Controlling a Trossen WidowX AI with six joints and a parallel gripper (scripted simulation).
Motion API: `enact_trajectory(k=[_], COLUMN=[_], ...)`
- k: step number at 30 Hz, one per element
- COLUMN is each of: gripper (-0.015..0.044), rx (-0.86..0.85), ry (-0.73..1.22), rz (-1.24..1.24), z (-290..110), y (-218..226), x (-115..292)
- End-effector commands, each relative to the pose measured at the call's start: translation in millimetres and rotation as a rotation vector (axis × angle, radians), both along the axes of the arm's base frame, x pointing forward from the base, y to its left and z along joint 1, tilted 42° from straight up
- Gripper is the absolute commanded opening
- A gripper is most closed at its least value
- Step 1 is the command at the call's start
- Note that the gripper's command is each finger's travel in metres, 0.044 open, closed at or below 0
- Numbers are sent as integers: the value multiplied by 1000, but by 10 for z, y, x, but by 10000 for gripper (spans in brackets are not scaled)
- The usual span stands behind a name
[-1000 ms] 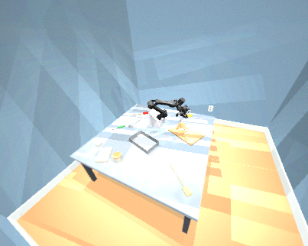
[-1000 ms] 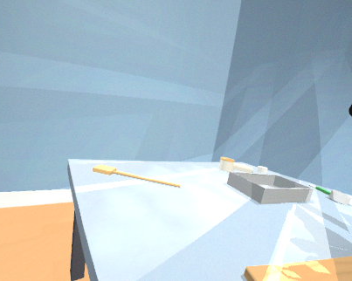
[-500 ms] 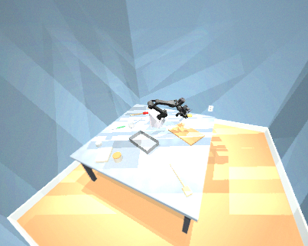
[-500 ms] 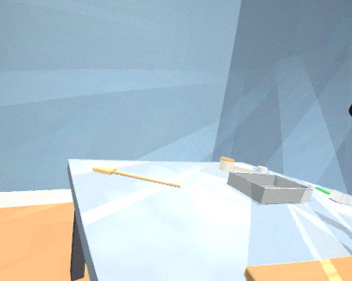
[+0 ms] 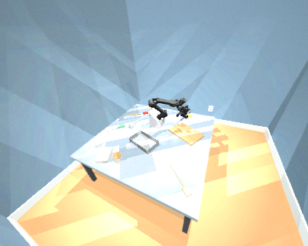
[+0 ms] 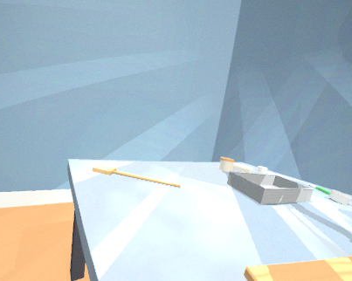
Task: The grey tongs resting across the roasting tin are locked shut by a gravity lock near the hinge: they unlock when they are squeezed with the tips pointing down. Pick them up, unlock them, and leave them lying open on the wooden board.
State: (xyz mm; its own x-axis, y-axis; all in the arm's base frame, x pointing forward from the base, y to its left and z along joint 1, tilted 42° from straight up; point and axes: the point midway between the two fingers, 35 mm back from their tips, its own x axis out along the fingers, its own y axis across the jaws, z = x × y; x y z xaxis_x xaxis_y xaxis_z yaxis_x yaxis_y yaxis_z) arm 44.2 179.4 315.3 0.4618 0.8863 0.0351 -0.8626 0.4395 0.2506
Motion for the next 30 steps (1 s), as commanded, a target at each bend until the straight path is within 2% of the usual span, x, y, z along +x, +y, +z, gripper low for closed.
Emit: enact_trajectory(k=[1,16,30], gripper=[-150,-150,-150], rx=[-22,-226,-429], ry=[-12,-54,3], rz=[13,75,136], z=[73,107,34], y=[32,225,340], x=[0,-1,47])
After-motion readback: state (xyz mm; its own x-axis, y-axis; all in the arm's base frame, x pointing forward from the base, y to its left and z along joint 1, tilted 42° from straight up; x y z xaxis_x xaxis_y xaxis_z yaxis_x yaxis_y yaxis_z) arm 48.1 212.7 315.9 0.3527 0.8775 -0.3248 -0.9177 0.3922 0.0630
